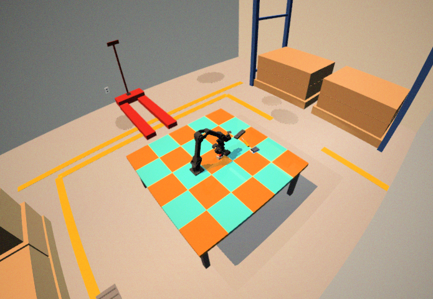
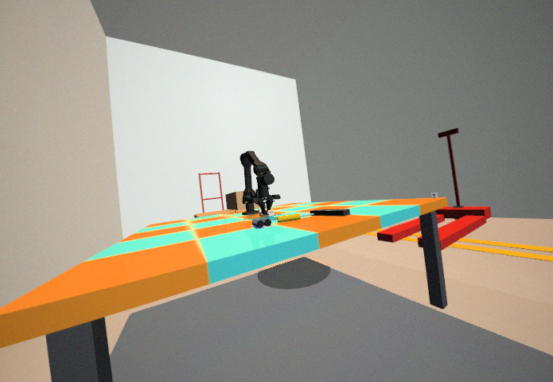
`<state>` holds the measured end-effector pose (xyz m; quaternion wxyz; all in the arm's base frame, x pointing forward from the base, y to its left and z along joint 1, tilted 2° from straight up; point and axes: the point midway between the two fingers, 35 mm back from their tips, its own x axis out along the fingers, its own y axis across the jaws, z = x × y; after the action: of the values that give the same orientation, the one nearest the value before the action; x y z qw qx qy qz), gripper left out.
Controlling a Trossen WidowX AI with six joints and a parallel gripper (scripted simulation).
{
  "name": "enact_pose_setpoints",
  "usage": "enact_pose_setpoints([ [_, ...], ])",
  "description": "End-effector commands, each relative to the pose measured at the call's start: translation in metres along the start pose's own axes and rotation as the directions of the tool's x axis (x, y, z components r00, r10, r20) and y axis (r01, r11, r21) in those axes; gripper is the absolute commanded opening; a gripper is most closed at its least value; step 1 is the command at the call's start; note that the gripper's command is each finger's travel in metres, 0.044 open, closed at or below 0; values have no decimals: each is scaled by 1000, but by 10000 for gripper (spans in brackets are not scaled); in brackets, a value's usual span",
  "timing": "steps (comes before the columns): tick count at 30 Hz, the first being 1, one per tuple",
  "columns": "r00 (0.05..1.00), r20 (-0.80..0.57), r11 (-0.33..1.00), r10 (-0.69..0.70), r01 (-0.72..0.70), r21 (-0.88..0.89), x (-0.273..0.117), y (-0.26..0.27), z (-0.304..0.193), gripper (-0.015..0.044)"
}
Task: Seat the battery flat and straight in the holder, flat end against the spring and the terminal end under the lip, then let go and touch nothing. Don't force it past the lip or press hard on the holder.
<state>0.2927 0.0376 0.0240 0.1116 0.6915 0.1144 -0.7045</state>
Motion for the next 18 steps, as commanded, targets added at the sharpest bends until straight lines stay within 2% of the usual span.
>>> enact_pose_setpoints([
  [1,1000,-21,1000,-6,6,-5,-1,-1,-3,84],
  [18,1000,-20,1000,1,-2,-5,0,-1,11,84],
])
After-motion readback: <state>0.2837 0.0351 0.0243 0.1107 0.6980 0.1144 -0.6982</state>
